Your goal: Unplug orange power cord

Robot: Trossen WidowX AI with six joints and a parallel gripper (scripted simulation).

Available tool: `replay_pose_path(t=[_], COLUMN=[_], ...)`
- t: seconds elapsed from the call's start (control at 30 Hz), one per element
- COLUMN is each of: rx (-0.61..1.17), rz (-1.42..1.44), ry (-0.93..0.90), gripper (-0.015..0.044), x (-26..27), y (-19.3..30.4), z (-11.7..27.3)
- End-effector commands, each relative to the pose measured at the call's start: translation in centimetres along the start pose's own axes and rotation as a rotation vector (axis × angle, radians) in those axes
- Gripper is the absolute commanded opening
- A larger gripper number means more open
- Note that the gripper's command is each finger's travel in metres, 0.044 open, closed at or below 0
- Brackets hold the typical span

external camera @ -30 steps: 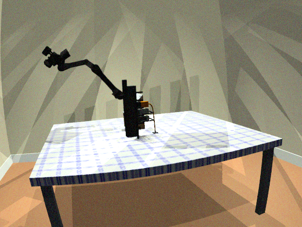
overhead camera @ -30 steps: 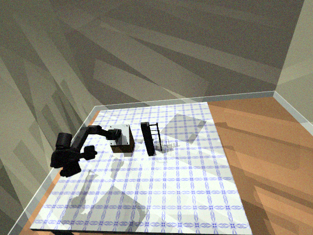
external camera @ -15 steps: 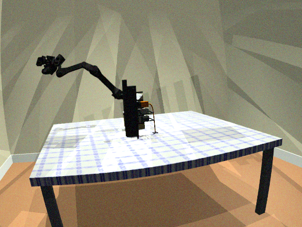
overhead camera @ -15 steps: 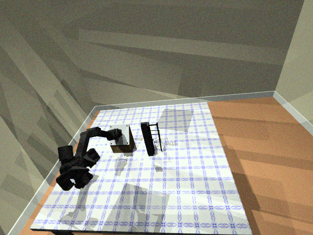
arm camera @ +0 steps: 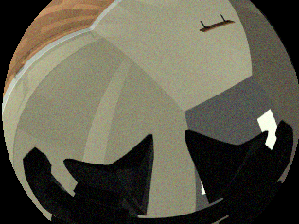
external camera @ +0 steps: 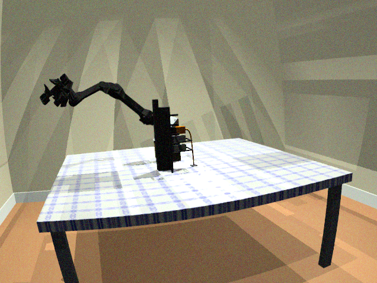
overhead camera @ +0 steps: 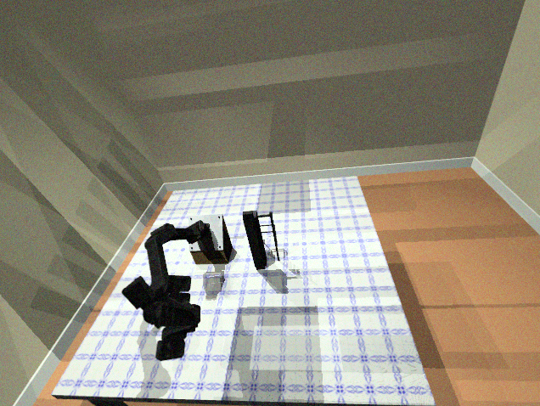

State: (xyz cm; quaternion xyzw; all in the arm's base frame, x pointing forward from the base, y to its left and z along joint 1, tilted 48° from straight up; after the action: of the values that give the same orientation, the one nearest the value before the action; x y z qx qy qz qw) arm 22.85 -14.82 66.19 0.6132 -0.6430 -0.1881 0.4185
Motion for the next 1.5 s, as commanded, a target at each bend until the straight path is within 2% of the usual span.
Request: replay_pose_path(t=[0.0,0.33,0.67,1.1,1.47], rx=[-0.002,-0.067,-0.215,-0.509,-0.817], rz=[-0.230,-0.749,-1.190,-1.596,-1.756], ry=[-0.040,-0.146,-0.281,-0.517,-0.771], gripper=[0.0160,0.0160,0.0160,0.0160,0.0160], x=[1.0,0.3,-4.3,-15.1,-26.9], y=[-3.6,-13.1,-23.1,-34.6,-41.7], z=[-1.4,-5.1,-8.0,-9.0,-6.4])
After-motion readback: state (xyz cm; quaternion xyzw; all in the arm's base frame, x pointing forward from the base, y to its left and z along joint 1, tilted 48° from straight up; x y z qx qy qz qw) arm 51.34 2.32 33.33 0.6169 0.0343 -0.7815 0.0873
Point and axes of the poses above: the point midway between the two fingers, 35 mm back from their tips, its own z axis back along the fingers, its own x axis across the jaws, y = z × x, the point moved 3 cm from there along z, back along the fingers, and after that the axes turned 4 degrees about z, right-handed, at the moved point
